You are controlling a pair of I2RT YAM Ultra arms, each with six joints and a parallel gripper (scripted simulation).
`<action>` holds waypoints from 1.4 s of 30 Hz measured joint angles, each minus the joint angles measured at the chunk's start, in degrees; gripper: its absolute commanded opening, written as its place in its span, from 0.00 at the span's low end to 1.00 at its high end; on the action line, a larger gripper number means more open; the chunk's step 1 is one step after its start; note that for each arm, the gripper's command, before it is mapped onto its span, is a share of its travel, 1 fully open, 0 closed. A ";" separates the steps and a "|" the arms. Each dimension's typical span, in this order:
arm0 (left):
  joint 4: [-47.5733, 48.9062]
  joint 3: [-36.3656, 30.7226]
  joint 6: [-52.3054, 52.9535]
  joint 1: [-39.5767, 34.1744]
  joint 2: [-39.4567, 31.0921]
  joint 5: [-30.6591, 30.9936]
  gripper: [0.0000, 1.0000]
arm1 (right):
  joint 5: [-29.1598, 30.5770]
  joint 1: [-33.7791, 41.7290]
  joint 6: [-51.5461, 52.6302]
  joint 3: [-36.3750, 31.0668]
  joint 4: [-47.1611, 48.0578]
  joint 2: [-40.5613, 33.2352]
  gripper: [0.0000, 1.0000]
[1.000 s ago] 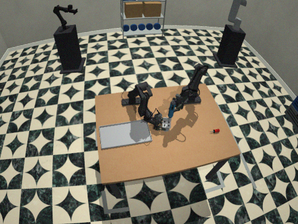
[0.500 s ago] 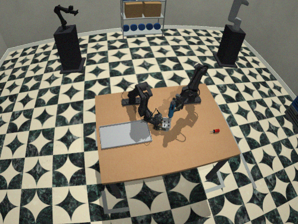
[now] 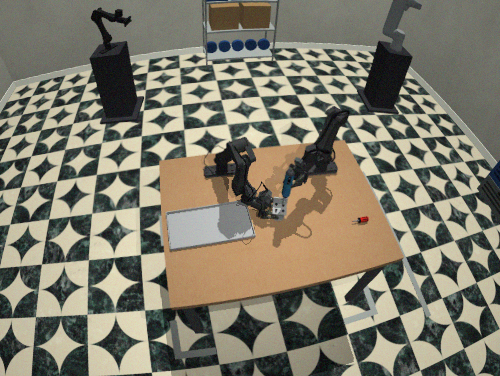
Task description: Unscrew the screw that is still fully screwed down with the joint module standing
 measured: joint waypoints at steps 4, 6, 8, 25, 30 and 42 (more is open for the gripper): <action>0.00 0.00 0.00 0.00 0.00 0.00 0.42 | 0.00 0.00 0.00 0.00 0.00 0.00 0.59; 0.00 0.00 0.00 0.00 0.00 0.00 0.42 | 0.00 0.00 0.00 0.00 0.00 0.00 0.59; 0.00 0.00 0.00 0.00 0.00 0.00 0.42 | 0.00 0.00 0.00 0.00 0.00 0.00 0.59; -0.02 -0.63 0.00 0.00 0.66 0.00 0.42 | 0.00 0.00 0.00 0.00 0.00 0.00 0.59; 0.28 -0.63 0.00 0.00 1.05 0.00 0.42 | 0.00 0.00 0.00 0.00 0.00 0.00 0.59; 1.03 -0.63 0.00 0.00 1.44 0.11 0.42 | 0.00 0.00 0.00 0.00 0.00 0.00 0.59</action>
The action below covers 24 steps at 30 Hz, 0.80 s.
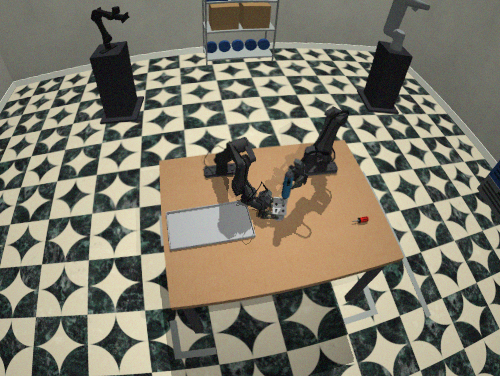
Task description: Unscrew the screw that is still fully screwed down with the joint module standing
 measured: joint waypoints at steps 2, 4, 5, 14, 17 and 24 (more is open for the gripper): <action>0.22 0.00 0.00 0.00 0.22 0.02 0.42 | 0.00 0.00 0.00 0.00 0.00 0.00 0.59; 0.35 0.00 0.00 0.04 0.26 0.07 0.42 | 0.00 0.00 0.00 0.00 0.00 0.00 0.59; 0.42 0.00 -0.02 0.09 0.26 0.11 0.42 | 0.00 0.00 0.00 0.00 0.00 0.00 0.59; 0.87 0.00 -0.04 0.37 0.79 0.22 0.42 | 0.00 0.00 0.00 0.00 0.00 0.00 0.59; 0.59 -0.02 -0.04 0.37 0.81 0.22 0.42 | 0.00 0.00 0.00 0.00 0.00 0.00 0.59; 0.76 0.00 -0.04 0.37 0.94 0.22 0.42 | 0.00 0.00 -0.02 0.00 0.00 0.00 0.59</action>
